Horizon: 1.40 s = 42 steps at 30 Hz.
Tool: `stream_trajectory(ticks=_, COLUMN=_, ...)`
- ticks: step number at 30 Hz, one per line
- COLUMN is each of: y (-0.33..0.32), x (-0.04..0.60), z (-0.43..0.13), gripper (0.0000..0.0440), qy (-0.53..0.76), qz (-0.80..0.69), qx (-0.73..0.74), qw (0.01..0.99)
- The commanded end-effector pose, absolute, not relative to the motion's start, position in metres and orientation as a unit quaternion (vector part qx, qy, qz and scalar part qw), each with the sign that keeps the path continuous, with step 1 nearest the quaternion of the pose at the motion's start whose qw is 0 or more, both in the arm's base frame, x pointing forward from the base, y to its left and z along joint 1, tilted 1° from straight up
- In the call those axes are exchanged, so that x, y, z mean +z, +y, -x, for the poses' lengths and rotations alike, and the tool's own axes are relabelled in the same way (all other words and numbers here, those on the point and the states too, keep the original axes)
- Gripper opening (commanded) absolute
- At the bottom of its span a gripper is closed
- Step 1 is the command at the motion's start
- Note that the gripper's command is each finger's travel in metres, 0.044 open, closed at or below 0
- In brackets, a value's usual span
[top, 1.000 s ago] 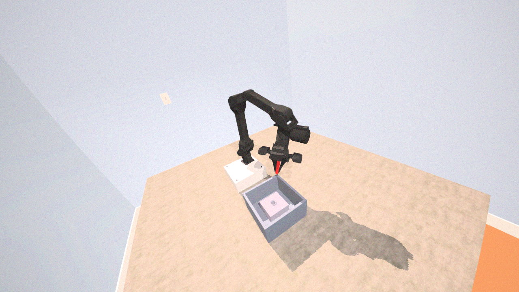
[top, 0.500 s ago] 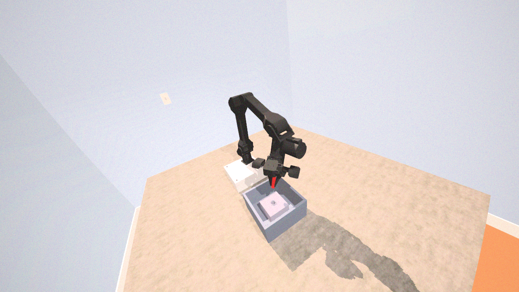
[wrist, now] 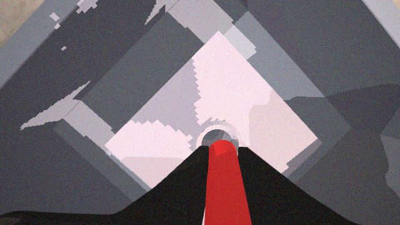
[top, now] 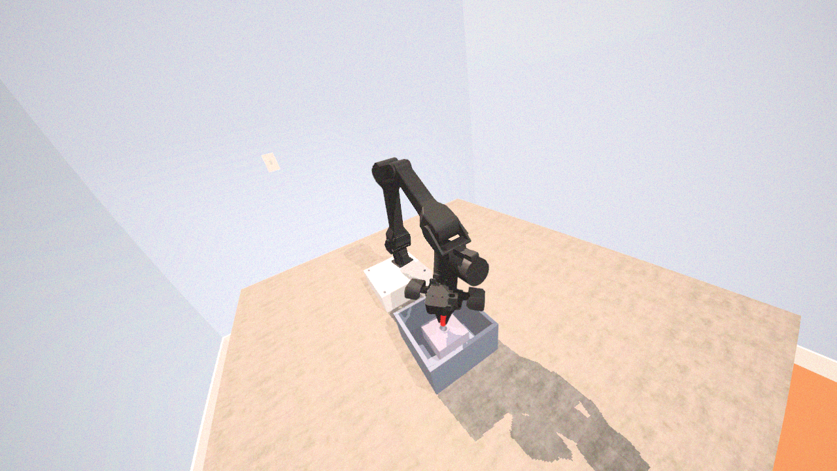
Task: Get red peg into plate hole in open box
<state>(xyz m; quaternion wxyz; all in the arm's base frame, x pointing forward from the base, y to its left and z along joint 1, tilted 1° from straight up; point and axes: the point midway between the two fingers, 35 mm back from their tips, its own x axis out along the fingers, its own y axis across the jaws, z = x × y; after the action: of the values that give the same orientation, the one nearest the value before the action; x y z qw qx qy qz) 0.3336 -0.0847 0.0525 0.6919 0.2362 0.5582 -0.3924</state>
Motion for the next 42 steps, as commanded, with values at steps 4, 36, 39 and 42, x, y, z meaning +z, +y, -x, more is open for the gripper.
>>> stream_trajectory(ticks=4, y=-0.087, x=0.031, z=-0.333, gripper=0.0139, qy=0.588, qz=-0.232, qx=-0.369, qw=0.682)
stream_trajectory(ticks=36, y=-0.089, x=0.077, z=-0.439, gripper=0.0440, qy=0.565, qz=-0.285, qx=-0.260, qw=0.729)
stream_trajectory(ticks=39, y=-0.089, x=0.077, z=-0.439, gripper=0.0440, qy=0.565, qz=-0.285, qx=-0.259, qw=0.729)
stream_trajectory(ticks=42, y=-0.089, x=0.077, z=-0.439, gripper=0.0440, qy=0.565, qz=-0.285, qx=-0.259, qw=0.729)
